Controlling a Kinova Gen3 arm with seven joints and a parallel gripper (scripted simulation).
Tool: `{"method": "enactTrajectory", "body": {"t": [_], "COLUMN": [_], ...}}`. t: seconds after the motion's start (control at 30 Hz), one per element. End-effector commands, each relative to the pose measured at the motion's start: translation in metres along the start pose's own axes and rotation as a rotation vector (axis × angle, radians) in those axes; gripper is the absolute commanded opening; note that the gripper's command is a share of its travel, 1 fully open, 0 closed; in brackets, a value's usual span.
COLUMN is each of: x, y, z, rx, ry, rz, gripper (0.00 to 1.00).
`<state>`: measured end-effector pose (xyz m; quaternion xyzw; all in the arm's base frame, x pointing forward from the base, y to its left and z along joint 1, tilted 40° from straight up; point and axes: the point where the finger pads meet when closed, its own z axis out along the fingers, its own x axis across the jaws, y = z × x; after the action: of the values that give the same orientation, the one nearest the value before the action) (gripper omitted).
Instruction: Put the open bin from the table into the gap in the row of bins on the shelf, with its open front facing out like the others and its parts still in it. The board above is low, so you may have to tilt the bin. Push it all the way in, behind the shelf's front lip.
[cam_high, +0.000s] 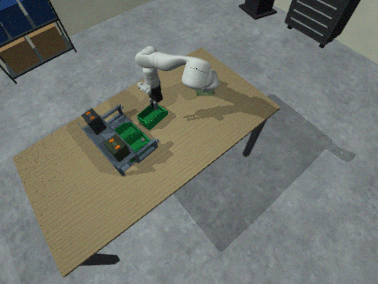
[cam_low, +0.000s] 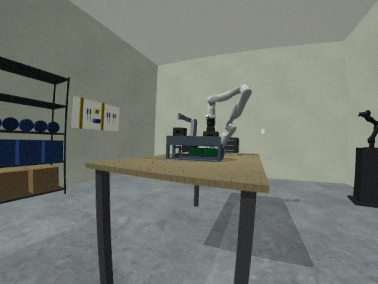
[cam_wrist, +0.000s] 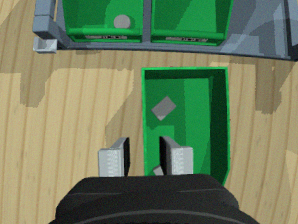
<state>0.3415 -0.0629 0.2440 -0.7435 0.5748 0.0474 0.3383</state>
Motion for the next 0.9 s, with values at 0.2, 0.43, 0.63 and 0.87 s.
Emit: {"method": "enactTrajectory", "body": {"t": [0.2, 0.43, 0.63, 0.87], "x": [0.000, -0.001, -0.001, 0.000], "y": [0.001, 0.001, 0.001, 0.001], "z": [0.008, 0.017, 0.029, 0.041], "rx": [0.004, 0.003, 0.003, 0.003], "ry": [-0.001, -0.002, -0.002, -0.002], "rz": [0.013, 0.014, 0.014, 0.014], "gripper": [0.55, 0.55, 0.55, 0.55]}}
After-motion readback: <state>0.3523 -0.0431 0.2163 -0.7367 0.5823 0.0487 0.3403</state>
